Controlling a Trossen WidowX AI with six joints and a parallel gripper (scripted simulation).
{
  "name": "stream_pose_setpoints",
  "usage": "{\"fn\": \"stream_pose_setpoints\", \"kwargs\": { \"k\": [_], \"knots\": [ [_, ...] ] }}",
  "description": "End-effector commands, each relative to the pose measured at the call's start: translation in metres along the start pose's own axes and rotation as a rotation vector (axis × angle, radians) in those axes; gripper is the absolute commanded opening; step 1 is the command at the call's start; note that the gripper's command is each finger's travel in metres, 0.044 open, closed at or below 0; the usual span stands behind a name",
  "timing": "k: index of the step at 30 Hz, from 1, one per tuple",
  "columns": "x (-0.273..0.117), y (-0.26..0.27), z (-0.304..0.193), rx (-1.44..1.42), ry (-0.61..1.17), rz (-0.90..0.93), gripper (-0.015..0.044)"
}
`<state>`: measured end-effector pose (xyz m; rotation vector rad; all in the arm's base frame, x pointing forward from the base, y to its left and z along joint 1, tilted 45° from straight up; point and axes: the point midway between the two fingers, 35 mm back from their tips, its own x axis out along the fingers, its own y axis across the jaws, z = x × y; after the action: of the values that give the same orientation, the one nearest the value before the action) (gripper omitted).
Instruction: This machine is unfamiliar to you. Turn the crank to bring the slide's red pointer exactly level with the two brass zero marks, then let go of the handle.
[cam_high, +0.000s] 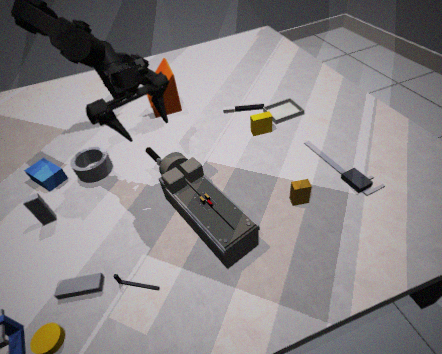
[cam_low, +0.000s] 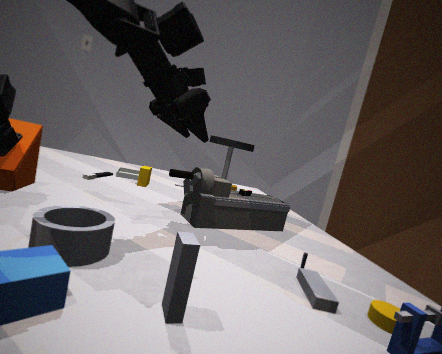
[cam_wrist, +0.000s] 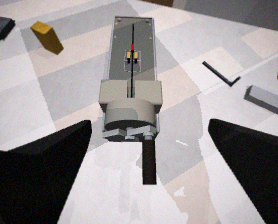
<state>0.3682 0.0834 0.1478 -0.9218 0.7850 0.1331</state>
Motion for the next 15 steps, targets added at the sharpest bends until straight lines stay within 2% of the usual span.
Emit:
{"fn": "stream_pose_setpoints", "kwargs": {
  "k": [1, 15],
  "knots": [
    [-0.003, -0.003, 0.005, 0.014, 0.011, -0.012, 0.0440],
    [0.043, 0.001, 0.062, 0.153, 0.037, -0.114, 0.0440]
  ]
}}
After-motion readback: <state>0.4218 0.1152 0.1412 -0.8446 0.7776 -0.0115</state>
